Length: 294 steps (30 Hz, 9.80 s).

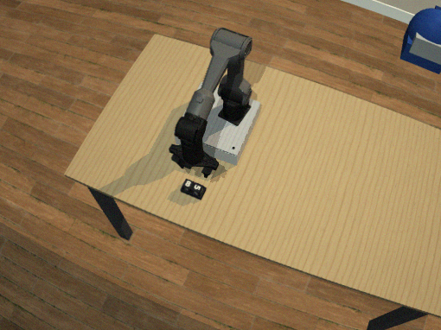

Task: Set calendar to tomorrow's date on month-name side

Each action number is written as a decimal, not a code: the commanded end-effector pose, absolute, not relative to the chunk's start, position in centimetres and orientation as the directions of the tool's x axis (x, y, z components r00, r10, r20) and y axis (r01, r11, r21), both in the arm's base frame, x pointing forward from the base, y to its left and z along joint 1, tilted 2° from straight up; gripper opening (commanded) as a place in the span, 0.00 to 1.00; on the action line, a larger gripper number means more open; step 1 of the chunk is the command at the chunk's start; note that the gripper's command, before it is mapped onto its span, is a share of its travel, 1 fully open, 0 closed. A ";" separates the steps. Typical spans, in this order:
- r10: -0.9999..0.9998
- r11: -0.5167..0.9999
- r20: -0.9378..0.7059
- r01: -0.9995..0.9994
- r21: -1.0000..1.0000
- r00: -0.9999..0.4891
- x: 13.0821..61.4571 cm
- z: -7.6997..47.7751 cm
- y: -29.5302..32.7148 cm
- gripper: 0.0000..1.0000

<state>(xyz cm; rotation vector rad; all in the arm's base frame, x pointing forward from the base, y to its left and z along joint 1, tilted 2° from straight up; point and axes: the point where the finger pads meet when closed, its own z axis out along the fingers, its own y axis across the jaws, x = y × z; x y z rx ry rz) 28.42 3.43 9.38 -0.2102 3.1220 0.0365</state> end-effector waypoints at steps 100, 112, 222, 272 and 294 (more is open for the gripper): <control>-0.991 -0.132 -0.023 -0.991 -0.011 0.132 28.4 2.3 3.7 0.59; -0.991 -0.132 -0.023 -0.991 -0.013 0.132 28.5 0.8 3.7 0.59; -0.991 -0.132 -0.023 -0.991 -0.014 0.132 28.5 -1.9 3.7 0.59; -0.991 -0.133 -0.023 -0.991 -0.013 0.133 28.5 -4.7 3.7 0.59; -0.991 -0.133 -0.023 -0.991 -0.013 0.133 28.5 -4.7 3.7 0.59</control>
